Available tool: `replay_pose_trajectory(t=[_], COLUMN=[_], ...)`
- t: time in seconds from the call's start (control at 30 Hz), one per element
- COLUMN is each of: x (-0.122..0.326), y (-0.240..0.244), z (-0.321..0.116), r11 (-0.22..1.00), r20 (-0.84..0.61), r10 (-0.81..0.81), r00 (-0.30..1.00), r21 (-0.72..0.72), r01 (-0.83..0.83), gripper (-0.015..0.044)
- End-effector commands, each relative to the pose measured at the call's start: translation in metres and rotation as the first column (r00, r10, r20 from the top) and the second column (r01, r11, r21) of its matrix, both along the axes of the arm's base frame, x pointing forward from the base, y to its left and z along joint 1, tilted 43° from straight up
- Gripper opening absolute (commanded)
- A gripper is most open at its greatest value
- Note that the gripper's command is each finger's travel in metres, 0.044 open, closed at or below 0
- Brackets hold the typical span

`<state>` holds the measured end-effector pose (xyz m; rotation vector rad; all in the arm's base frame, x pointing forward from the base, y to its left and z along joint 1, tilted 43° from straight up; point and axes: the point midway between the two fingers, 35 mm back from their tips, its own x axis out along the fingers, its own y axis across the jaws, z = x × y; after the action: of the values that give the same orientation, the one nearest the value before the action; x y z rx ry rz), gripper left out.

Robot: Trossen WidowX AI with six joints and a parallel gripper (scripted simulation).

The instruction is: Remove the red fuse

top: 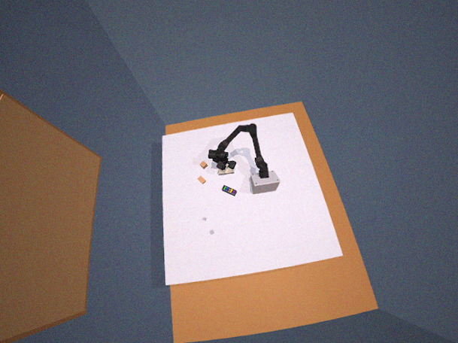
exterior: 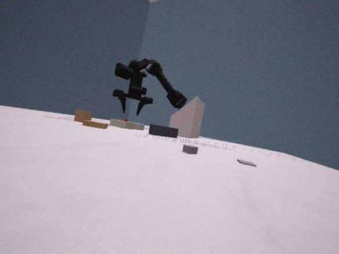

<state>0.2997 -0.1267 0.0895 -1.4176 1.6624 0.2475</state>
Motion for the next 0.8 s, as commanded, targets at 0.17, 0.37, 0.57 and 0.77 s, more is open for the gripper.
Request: replay_pose_trajectory(t=[0.17, 0.37, 0.57, 0.77], x=[0.0006, 0.0008, 0.0008, 0.0008], y=[0.0188, 0.0189, 0.0189, 0.0189], z=[0.0207, 0.0192, 0.0192, 0.0192], r11=[1.0, 1.0, 1.0, 1.0], r20=[0.016, 0.013, 0.013, 0.013], r10=[0.01, 0.014, 0.014, 0.014], r00=[1.0, 1.0, 1.0, 1.0], r21=[-0.001, 0.005, 0.005, 0.005], r01=[-0.01, -0.014, -0.014, -0.014], gripper=[0.033, 0.033, 0.033, 0.033])
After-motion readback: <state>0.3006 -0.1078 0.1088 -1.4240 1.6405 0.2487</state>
